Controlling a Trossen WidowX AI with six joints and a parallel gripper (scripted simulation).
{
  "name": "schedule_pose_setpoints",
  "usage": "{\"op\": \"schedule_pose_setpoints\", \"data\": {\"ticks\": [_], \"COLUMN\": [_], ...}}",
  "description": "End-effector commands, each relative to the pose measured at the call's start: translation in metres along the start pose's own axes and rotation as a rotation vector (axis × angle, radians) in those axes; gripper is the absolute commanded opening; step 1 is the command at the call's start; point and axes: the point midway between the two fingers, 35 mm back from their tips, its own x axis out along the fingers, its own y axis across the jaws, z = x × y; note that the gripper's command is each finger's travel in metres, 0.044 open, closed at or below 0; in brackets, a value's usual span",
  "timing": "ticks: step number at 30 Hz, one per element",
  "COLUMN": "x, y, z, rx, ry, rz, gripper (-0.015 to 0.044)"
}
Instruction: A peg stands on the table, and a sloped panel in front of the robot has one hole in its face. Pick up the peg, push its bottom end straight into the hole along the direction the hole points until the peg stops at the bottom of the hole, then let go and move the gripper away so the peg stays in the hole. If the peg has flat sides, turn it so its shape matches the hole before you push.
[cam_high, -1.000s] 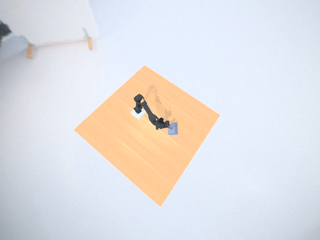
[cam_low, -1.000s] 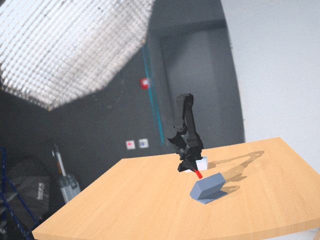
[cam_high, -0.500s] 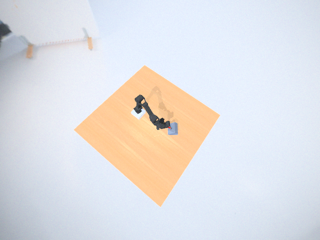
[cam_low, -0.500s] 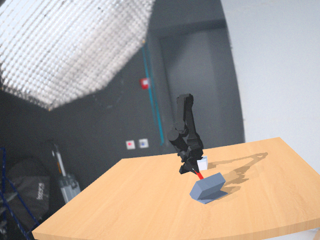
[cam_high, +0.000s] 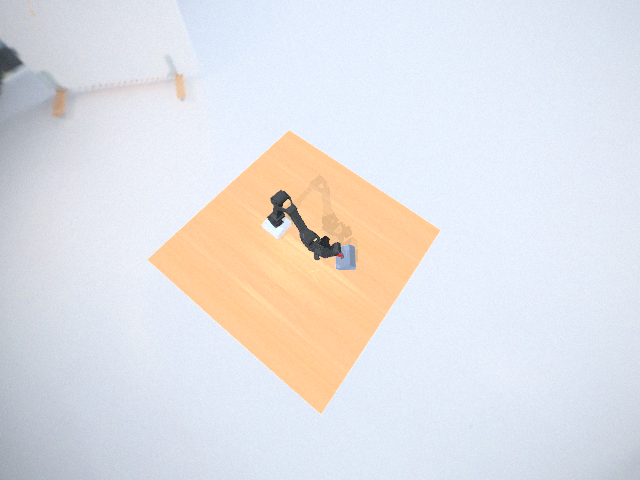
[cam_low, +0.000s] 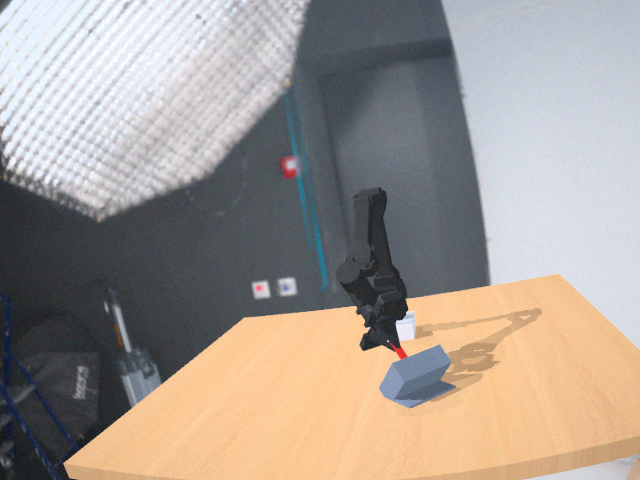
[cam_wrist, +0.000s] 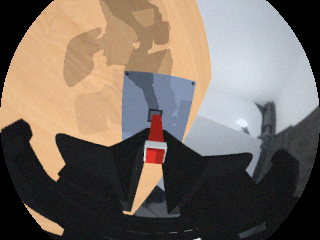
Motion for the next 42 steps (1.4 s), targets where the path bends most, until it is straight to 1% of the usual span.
{"op": "schedule_pose_setpoints", "data": {"ticks": [1, 42], "x": [0.000, 0.019], "y": [0.001, 0.003], "z": [0.000, -0.001], "rx": [0.001, 0.000], "ry": [-0.002, -0.002], "rz": [0.002, 0.001], "gripper": [0.0000, 0.0000]}}
